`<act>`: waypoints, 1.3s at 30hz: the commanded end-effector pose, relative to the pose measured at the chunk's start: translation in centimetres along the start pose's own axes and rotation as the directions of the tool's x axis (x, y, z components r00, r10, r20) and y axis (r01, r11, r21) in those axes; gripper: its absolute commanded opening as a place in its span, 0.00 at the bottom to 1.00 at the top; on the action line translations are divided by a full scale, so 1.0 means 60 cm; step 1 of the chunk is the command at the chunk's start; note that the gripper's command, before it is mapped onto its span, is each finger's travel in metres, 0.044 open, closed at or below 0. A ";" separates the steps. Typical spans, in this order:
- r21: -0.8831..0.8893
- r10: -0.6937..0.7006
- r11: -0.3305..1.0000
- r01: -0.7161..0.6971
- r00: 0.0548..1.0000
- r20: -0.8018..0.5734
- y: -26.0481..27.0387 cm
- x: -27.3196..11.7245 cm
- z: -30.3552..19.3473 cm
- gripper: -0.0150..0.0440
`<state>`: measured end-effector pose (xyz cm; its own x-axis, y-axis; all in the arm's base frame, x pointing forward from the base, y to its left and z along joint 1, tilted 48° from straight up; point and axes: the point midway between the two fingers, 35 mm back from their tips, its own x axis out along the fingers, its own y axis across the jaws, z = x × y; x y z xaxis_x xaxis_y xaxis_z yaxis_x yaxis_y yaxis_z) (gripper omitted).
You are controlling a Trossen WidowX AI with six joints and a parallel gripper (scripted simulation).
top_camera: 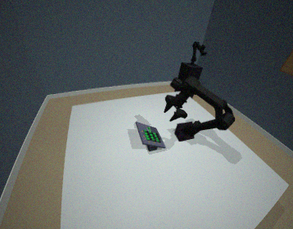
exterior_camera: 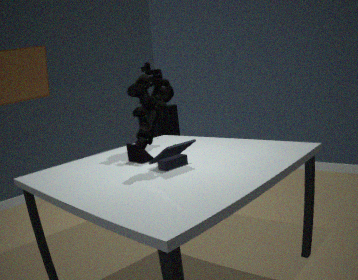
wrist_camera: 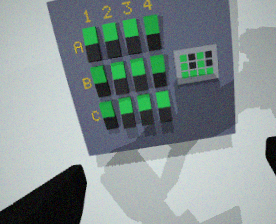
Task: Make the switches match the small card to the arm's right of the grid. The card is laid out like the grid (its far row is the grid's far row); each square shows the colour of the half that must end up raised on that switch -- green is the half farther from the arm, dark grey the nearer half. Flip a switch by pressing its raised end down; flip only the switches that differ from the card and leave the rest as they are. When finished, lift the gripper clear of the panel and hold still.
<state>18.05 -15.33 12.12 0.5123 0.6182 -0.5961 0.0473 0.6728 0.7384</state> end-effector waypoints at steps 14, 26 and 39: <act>-0.015 0.004 1.000 -0.004 0.999 0.051 0.100 0.144 0.071 0.31; -0.016 0.006 1.000 -0.005 0.997 0.078 0.101 0.202 0.073 0.25; -0.016 0.007 1.000 -0.006 0.997 0.079 0.101 0.230 0.074 0.25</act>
<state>29.07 -4.79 10.17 0.5798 0.5901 -0.5618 0.0244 0.6766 0.7359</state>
